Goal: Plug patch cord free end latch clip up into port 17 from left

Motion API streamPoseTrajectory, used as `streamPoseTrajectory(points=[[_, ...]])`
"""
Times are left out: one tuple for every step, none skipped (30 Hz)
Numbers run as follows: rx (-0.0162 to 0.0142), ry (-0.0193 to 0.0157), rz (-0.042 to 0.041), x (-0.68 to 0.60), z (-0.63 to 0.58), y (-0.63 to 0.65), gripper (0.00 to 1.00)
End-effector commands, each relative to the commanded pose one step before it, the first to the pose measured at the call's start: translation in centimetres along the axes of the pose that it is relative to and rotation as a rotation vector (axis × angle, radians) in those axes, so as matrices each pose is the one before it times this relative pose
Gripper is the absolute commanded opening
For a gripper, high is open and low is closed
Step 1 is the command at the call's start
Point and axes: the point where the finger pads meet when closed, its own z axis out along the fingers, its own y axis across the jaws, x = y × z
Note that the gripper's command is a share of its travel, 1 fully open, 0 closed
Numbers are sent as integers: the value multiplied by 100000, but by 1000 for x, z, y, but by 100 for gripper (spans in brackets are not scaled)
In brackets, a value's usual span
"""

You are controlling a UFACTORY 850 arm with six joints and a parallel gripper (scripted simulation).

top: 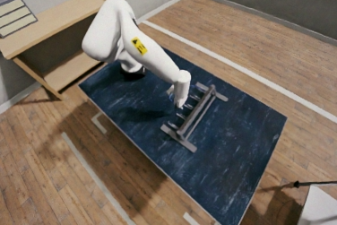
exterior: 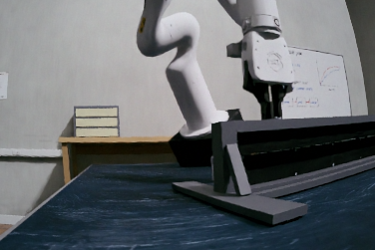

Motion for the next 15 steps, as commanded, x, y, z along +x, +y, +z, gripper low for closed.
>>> streamPoseTrajectory(points=[[-6,-105,37,-137,1,-4,0],[5,23,0,-40,34,-1,0],[6,27,-1,-48,41,-2,0],[7,32,-1,-57,48,-2,0],[9,37,-1,-65,56,-2,0],[9,38,-1,-74,64,-3,0],[0,0,0,-92,78,-3,0],[0,0,0,-101,86,-4,0],[0,0,0,-109,93,-4,0],[0,0,0,-116,99,-4,0],[0,0,0,-122,104,-4,0],[0,0,0,-128,109,-5,0],[0,0,0,-132,113,-5,0],[0,0,0,-136,116,-5,0],[0,0,0,0,0,0,0]])
